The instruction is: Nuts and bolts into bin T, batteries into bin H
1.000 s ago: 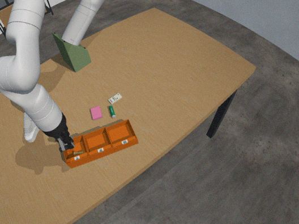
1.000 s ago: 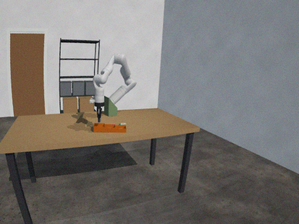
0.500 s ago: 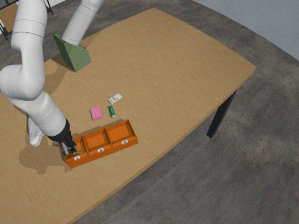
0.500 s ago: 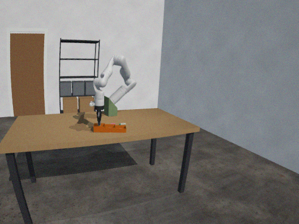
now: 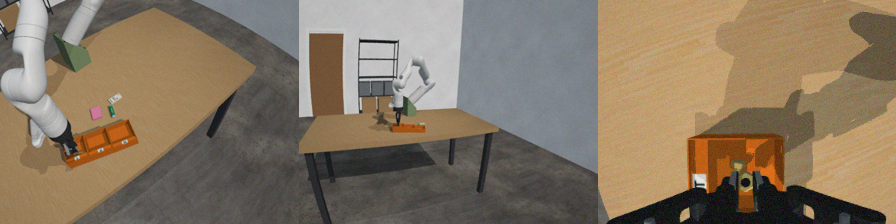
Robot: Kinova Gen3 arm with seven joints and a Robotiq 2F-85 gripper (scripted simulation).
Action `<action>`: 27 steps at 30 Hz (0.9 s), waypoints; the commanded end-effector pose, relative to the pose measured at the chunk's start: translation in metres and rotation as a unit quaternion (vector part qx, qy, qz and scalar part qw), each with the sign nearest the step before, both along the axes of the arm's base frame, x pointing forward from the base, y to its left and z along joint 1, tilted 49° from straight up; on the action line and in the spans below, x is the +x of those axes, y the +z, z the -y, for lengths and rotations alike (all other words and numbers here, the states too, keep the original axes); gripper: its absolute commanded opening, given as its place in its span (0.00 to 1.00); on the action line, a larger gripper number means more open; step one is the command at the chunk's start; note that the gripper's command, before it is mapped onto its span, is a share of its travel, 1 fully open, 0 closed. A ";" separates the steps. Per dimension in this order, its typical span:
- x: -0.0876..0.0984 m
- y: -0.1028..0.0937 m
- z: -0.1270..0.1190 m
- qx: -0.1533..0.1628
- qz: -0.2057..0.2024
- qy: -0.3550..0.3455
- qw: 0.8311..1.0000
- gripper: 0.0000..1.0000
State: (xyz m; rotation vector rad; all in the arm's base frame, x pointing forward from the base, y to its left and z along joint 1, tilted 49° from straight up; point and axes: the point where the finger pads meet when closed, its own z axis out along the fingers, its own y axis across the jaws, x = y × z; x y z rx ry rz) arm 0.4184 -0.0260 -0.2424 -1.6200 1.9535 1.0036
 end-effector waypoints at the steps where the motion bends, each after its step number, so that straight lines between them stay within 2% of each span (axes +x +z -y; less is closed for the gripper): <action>1: 0.001 0.000 0.001 -0.001 0.001 -0.001 1.000 0.11; 4: 0.001 0.000 0.001 -0.001 0.001 -0.001 1.000 0.11; 5: 0.001 0.000 0.001 -0.001 0.001 -0.001 1.000 0.31; 27: 0.002 0.005 0.006 -0.001 0.001 -0.001 1.000 0.31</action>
